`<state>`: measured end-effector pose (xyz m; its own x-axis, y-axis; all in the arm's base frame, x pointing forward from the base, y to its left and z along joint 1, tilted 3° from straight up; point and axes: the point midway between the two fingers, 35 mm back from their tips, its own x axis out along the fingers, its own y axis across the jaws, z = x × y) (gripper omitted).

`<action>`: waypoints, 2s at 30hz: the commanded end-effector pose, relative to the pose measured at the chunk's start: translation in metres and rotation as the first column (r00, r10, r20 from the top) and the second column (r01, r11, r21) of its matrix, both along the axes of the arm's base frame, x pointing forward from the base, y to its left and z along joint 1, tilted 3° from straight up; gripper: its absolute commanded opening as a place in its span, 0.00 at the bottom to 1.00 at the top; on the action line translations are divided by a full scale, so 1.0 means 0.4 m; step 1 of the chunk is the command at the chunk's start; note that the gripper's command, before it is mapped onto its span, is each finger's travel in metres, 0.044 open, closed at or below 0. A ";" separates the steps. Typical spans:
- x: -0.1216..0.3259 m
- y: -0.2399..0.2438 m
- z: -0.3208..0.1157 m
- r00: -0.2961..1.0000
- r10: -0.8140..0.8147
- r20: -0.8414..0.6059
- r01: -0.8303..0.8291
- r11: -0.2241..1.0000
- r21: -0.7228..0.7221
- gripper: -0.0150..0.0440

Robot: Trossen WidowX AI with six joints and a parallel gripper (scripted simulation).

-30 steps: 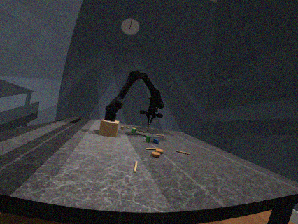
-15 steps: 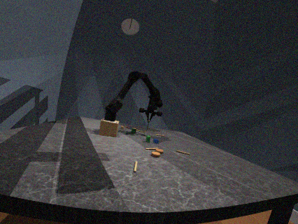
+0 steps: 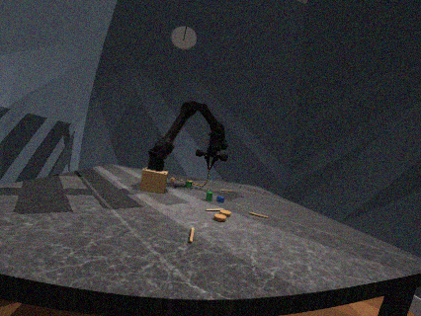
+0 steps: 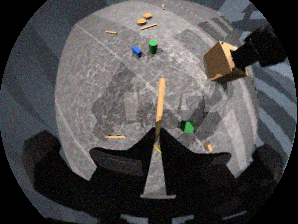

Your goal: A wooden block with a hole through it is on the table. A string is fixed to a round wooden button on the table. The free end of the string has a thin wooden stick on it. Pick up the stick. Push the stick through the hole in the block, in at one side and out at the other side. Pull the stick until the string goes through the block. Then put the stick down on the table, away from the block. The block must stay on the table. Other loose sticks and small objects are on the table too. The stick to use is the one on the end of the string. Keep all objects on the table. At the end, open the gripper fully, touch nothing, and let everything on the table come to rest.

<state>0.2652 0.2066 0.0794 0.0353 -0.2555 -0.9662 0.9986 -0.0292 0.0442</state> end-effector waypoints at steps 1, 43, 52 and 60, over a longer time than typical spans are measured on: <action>-0.002 0.010 0.013 1.000 -0.002 0.011 0.002 1.000 -0.012 0.25; 0.035 0.054 0.045 0.677 -0.736 -0.003 0.736 0.677 0.001 0.25; 0.036 0.055 0.045 0.757 -0.652 -0.036 0.653 0.757 0.000 0.25; 0.037 0.055 0.045 0.897 -0.427 -0.111 0.431 0.902 0.012 0.25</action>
<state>0.2797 0.2279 0.0968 -0.1662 -0.1956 -0.9665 0.8477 -0.5290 -0.0387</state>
